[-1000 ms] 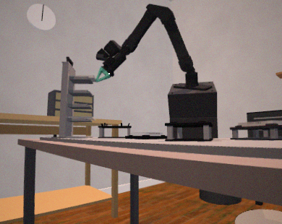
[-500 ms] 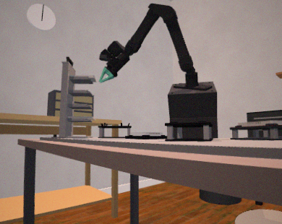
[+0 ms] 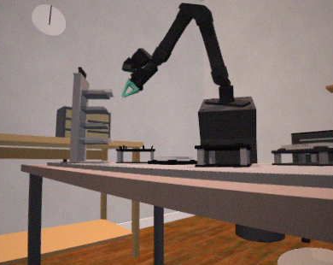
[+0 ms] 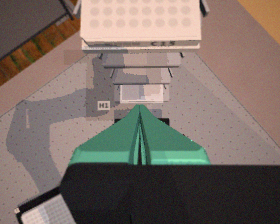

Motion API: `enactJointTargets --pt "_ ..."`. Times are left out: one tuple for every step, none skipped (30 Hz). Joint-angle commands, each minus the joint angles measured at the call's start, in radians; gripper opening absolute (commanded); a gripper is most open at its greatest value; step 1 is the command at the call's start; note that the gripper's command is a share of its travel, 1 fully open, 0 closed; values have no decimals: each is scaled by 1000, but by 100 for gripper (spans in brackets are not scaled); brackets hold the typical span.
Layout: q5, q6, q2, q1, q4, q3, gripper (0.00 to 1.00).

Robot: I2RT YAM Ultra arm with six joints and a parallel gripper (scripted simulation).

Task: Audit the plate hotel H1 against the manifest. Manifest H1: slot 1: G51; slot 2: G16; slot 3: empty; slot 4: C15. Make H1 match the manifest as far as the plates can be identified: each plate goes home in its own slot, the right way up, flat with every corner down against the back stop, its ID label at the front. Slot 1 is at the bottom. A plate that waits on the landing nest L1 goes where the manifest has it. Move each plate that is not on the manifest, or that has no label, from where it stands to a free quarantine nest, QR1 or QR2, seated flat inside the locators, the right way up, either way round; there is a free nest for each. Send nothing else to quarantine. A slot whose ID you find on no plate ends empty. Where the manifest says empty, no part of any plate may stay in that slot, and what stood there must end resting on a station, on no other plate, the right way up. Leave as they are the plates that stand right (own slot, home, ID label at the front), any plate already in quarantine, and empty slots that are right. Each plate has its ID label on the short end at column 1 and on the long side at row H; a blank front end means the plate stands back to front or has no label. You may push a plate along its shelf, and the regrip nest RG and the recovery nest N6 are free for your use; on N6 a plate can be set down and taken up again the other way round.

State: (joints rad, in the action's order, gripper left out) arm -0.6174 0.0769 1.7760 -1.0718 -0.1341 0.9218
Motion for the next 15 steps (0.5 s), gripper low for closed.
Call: enactJointTargets --pt "-7 -7 -29 -19 -22 -8 0" --pt "-8 -8 -34 -21 -23 -14 0" --pt "-10 -10 -38 -23 -24 -21 0" --pt "-11 -11 -43 -25 -25 -28 0" --pt "-13 -13 -48 -27 -26 -34 0" --pt "-14 -15 -52 -29 -27 -41 0" --pt "-16 -16 -57 -31 -28 -47 0" --pt "-18 -18 -61 -33 -28 -54 0" --pt "-19 -20 -66 -35 -29 -60 0" --pt "-21 -21 -71 -37 -30 -66 0" --pt "-22 -23 -75 -40 -31 -73 0" --pt "-22 -23 -75 -40 -31 -73 0" --pt "-22 -23 -75 -40 -31 -73 0" --pt "-24 -25 -80 -42 -31 -79 0" --pt "-26 -26 -84 -44 -32 -85 0"
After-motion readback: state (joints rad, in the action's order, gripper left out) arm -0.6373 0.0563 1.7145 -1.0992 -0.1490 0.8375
